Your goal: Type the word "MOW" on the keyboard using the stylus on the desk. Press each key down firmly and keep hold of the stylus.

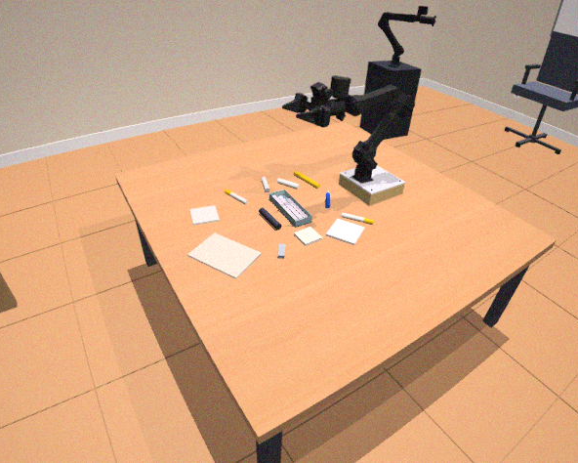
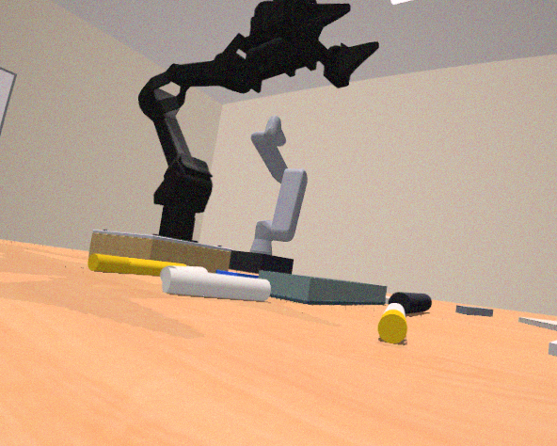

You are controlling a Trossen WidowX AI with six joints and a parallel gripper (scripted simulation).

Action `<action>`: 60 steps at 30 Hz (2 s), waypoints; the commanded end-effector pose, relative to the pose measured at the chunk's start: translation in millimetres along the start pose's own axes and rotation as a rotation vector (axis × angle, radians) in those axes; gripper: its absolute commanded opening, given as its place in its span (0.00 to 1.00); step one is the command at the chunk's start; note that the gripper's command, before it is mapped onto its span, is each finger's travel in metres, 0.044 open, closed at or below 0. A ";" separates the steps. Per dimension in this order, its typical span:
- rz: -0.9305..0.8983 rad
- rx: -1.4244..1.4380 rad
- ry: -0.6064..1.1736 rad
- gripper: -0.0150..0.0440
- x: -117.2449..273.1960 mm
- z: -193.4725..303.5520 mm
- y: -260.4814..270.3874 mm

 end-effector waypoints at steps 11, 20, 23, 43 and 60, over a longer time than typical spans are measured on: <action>0.025 -0.070 0.697 0.51 -72.5 92.4 18.7; 0.125 -0.045 1.349 0.25 -92.7 193.0 40.9; 0.175 -0.016 1.550 0.25 -90.5 223.1 47.5; 0.192 -0.003 1.596 0.25 -89.6 222.3 -18.0; 0.197 0.002 1.595 0.25 -89.6 214.1 -84.7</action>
Point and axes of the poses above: the point midway between the two fingers, 35 mm back from their tips, its own x axis back along the fingers, its own y axis across the jaws, z = x × y, the point moved 8 cm from there along x, back along the fingers, and after that the axes turned 7 degrees about -x, right-handed, at the moved point
